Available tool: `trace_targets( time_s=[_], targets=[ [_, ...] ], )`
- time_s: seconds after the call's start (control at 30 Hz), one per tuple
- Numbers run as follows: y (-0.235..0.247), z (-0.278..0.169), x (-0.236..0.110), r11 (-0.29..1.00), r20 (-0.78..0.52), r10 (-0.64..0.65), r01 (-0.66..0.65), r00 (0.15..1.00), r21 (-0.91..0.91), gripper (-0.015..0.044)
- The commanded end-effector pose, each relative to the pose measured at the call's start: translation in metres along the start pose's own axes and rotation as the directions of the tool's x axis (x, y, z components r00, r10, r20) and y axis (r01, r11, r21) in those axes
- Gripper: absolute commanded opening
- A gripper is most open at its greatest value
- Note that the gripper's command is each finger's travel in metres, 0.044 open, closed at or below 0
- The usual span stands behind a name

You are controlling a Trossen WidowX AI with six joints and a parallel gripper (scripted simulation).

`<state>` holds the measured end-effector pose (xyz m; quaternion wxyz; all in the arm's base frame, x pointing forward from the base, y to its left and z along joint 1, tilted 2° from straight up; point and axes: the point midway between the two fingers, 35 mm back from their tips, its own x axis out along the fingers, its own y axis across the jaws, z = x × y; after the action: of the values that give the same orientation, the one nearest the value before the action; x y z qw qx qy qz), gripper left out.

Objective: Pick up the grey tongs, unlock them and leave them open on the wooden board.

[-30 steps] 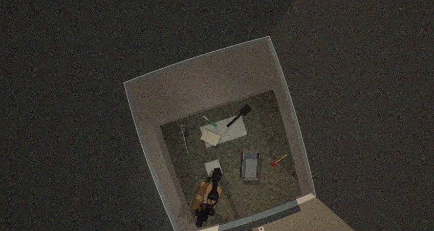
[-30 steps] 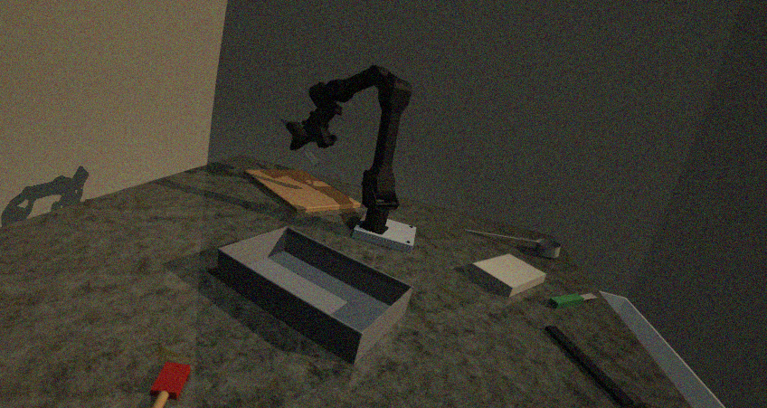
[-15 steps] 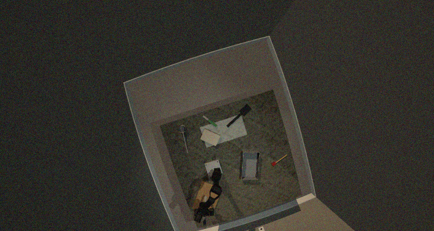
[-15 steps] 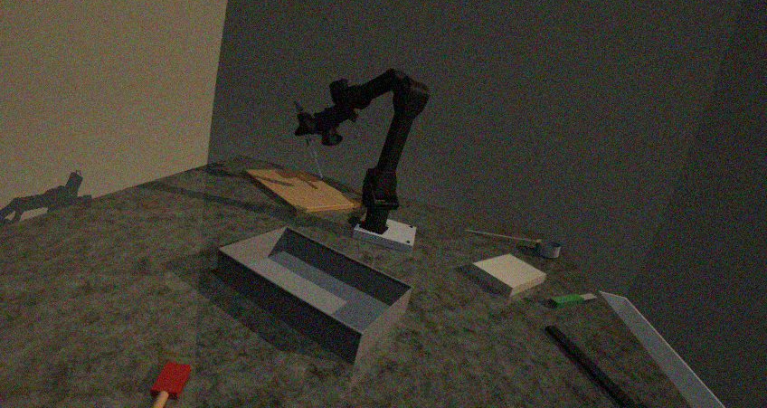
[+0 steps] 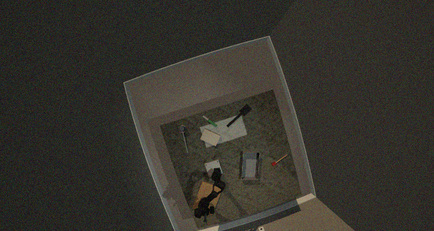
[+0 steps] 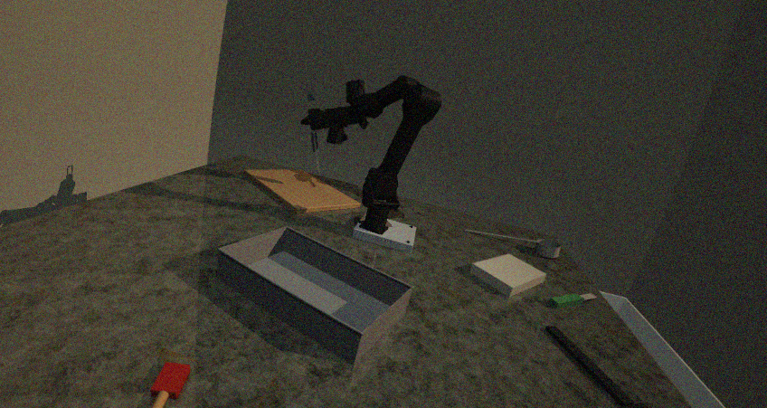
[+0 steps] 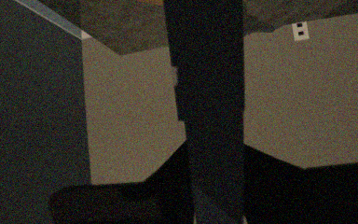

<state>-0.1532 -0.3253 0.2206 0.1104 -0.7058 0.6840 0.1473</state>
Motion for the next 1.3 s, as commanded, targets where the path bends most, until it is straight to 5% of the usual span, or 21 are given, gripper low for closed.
trace_targets(
  time_s=[0.0,1.27],
  targets=[
    [-0.002,-0.002,-0.003,1.0,-0.017,-0.003,0.003,1.0,-0.006,-0.015],
    [0.002,0.003,0.008,1.0,0.052,0.0,-0.001,0.999,0.016,-0.015]
  ],
)
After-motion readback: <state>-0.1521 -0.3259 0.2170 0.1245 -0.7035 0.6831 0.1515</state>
